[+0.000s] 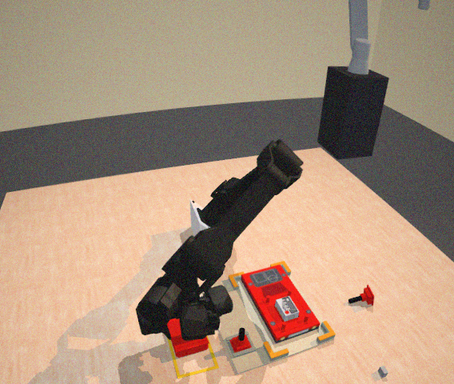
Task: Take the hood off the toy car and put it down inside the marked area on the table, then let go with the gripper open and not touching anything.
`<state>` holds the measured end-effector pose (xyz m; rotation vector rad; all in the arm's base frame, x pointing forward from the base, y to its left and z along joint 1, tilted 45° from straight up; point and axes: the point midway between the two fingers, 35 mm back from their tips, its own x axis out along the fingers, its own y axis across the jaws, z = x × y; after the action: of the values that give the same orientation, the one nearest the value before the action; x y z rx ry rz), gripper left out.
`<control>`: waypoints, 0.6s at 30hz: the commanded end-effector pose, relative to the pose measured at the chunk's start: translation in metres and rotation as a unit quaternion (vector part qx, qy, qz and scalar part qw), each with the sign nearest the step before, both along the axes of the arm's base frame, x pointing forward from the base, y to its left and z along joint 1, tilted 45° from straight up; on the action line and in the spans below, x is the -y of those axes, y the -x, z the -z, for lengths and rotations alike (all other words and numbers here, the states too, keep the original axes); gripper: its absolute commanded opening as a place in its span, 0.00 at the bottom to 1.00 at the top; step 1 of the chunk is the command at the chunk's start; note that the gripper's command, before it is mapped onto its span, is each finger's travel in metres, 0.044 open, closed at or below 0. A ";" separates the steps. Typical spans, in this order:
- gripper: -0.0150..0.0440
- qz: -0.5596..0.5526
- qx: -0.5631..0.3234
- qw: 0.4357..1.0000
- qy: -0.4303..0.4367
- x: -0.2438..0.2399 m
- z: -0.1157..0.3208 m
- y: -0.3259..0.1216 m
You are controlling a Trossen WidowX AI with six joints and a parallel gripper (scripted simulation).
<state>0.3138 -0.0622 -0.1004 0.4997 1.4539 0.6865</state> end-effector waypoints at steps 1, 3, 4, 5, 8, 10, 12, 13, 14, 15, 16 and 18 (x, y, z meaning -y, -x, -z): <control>0.79 0.000 0.000 1.000 0.000 0.000 0.000 0.000; 0.88 0.000 0.000 1.000 0.000 0.000 0.000 0.000; 0.92 0.000 0.000 1.000 0.000 0.000 0.000 0.000; 0.97 0.000 0.000 1.000 0.000 0.000 0.000 0.000; 1.00 0.000 0.000 1.000 0.000 0.008 -0.007 -0.001; 1.00 0.000 0.000 1.000 0.000 0.018 -0.017 -0.002; 1.00 -0.001 -0.001 1.000 -0.001 0.032 -0.030 -0.003; 1.00 -0.001 -0.002 1.000 -0.001 0.040 -0.039 -0.003; 1.00 -0.001 -0.002 1.000 -0.002 0.046 -0.046 -0.002; 1.00 -0.001 -0.002 1.000 -0.002 0.050 -0.050 -0.002; 1.00 -0.001 -0.002 1.000 -0.003 0.051 -0.052 -0.002; 1.00 -0.001 -0.002 1.000 -0.003 0.051 -0.052 -0.002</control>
<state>0.3160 -0.1120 -0.0525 0.5123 1.4485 0.6779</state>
